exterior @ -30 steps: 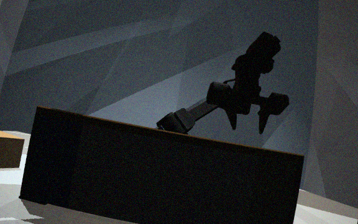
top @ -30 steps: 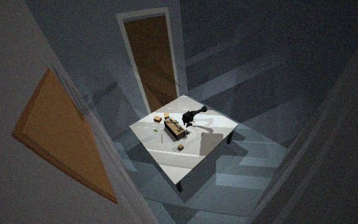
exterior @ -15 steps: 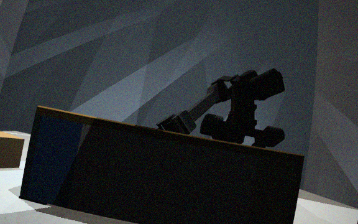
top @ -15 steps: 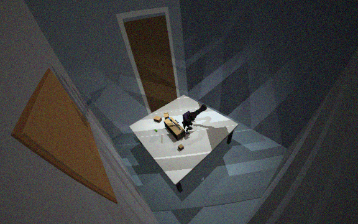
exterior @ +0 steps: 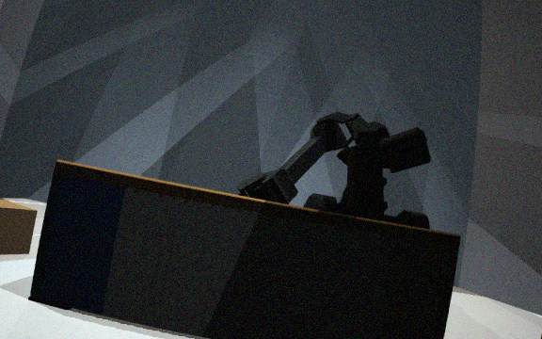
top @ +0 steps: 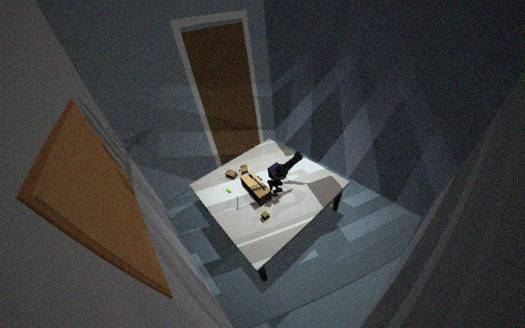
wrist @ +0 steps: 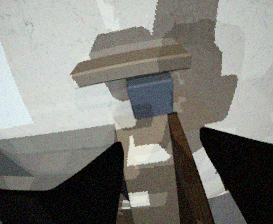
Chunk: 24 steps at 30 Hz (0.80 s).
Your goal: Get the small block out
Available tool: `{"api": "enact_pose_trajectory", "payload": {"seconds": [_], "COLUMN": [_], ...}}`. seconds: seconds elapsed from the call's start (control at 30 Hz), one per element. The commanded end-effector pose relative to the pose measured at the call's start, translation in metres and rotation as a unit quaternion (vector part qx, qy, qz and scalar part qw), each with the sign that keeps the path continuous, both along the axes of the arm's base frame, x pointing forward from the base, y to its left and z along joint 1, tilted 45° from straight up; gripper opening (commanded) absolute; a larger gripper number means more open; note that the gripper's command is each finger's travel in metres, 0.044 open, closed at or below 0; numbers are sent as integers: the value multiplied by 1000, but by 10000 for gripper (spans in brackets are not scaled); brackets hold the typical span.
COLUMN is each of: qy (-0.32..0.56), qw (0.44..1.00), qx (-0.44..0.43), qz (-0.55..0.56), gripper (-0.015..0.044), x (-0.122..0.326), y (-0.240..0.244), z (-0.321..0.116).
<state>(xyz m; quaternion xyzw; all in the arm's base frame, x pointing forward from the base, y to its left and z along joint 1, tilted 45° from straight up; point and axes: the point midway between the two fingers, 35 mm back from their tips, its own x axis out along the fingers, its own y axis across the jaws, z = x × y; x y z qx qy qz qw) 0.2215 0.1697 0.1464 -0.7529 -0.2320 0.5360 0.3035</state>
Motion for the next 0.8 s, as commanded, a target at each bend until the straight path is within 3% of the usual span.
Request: {"api": "enact_pose_trajectory", "payload": {"seconds": [0.0, 0.77], "qy": [5, 4], "qw": [1000, 1000], "qx": [-2, 1], "qz": [-3, -3], "gripper": [285, 285], "x": [0, -6], "y": [4, 30], "z": [-7, -33]}}
